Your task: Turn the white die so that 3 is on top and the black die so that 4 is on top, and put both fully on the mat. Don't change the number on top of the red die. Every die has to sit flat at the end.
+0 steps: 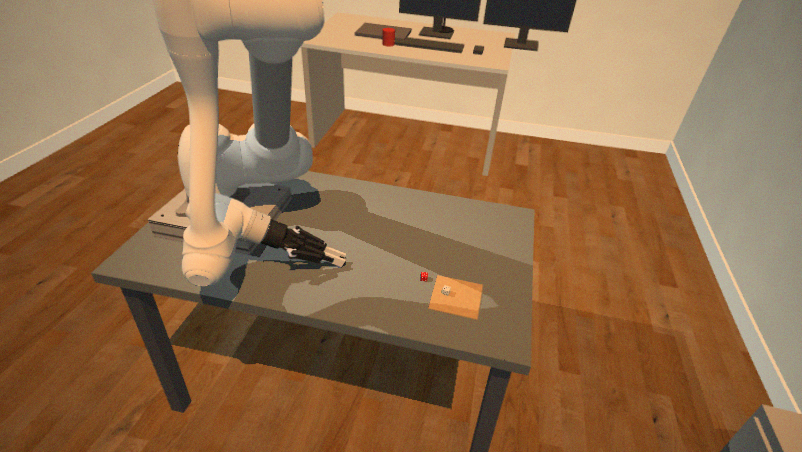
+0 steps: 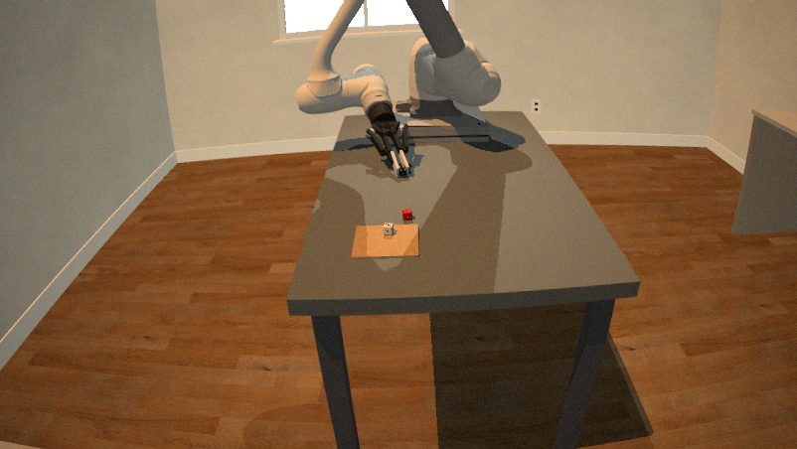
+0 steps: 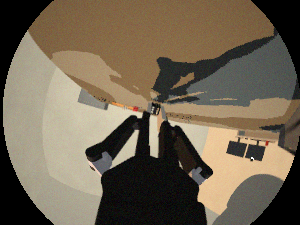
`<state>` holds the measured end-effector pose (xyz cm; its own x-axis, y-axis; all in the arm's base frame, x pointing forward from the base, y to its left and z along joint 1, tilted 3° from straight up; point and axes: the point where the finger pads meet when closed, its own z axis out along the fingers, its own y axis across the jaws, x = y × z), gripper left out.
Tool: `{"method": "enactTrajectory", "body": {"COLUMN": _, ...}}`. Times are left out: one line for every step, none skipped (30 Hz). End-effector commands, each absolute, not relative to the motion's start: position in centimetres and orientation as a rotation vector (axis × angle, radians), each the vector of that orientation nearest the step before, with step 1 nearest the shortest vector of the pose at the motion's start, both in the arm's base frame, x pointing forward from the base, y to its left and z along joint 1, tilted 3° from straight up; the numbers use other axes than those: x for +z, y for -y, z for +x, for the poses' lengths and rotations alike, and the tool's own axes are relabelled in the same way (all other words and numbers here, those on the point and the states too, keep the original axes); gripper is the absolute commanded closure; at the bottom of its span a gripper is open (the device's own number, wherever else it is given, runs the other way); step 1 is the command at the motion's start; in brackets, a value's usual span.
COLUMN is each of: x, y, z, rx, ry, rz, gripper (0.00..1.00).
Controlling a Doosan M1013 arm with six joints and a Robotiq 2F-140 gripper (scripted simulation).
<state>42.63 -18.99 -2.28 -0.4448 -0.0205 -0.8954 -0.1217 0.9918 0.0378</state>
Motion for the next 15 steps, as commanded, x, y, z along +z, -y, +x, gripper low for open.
{"method": "enactTrajectory", "body": {"x": -2.52, "y": 18.86, "z": 42.64, "rx": 0.113, "ry": -2.029, "rz": -0.098, "gripper": 0.82}}
{"method": "enactTrajectory", "body": {"x": -2.58, "y": 18.86, "z": 42.64, "rx": 0.113, "ry": -2.029, "rz": -0.098, "gripper": 0.82}}
{"method": "enactTrajectory", "body": {"x": -2.63, "y": 18.86, "z": 42.64, "rx": 0.113, "ry": -2.029, "rz": -0.098, "gripper": 0.82}}
{"method": "enactTrajectory", "body": {"x": -2.68, "y": 18.85, "z": 42.64, "rx": 0.113, "ry": -2.029, "rz": -0.098, "gripper": 0.82}}
{"method": "enactTrajectory", "body": {"x": -2.73, "y": 18.85, "z": 42.64, "rx": 0.113, "ry": -2.029, "rz": -0.098, "gripper": 0.82}}
{"method": "enactTrajectory", "body": {"x": -2.76, "y": 18.85, "z": 42.64, "rx": 0.113, "ry": -2.029, "rz": -0.098, "gripper": 0.82}}
{"method": "enactTrajectory", "body": {"x": -2.79, "y": 18.85, "z": 42.64, "rx": 0.113, "ry": -2.029, "rz": -0.098, "gripper": 0.82}}
{"method": "enactTrajectory", "body": {"x": -2.79, "y": 18.85, "z": 42.64, "rx": 0.113, "ry": -2.029, "rz": -0.098, "gripper": 0.82}}
{"method": "enactTrajectory", "body": {"x": -2.79, "y": 18.85, "z": 42.64, "rx": 0.113, "ry": -2.029, "rz": -0.098, "gripper": 0.82}}
{"method": "enactTrajectory", "body": {"x": -2.82, "y": 18.85, "z": 42.65, "rx": 0.113, "ry": -2.029, "rz": -0.098, "gripper": 0.82}}
{"method": "enactTrajectory", "body": {"x": -2.84, "y": 18.85, "z": 42.65, "rx": 0.113, "ry": -2.029, "rz": -0.098, "gripper": 0.82}}
{"method": "enactTrajectory", "body": {"x": -2.85, "y": 18.85, "z": 42.65, "rx": 0.113, "ry": -2.029, "rz": -0.098, "gripper": 0.82}}
{"method": "enactTrajectory", "body": {"x": -2.86, "y": 18.85, "z": 42.65, "rx": 0.113, "ry": -2.029, "rz": -0.098, "gripper": 0.82}}
{"method": "enactTrajectory", "body": {"x": -2.87, "y": 18.85, "z": 42.65, "rx": 0.113, "ry": -2.029, "rz": -0.098, "gripper": 0.82}}
{"method": "enactTrajectory", "body": {"x": -2.87, "y": 18.85, "z": 42.65, "rx": 0.113, "ry": -2.029, "rz": -0.098, "gripper": 0.82}}
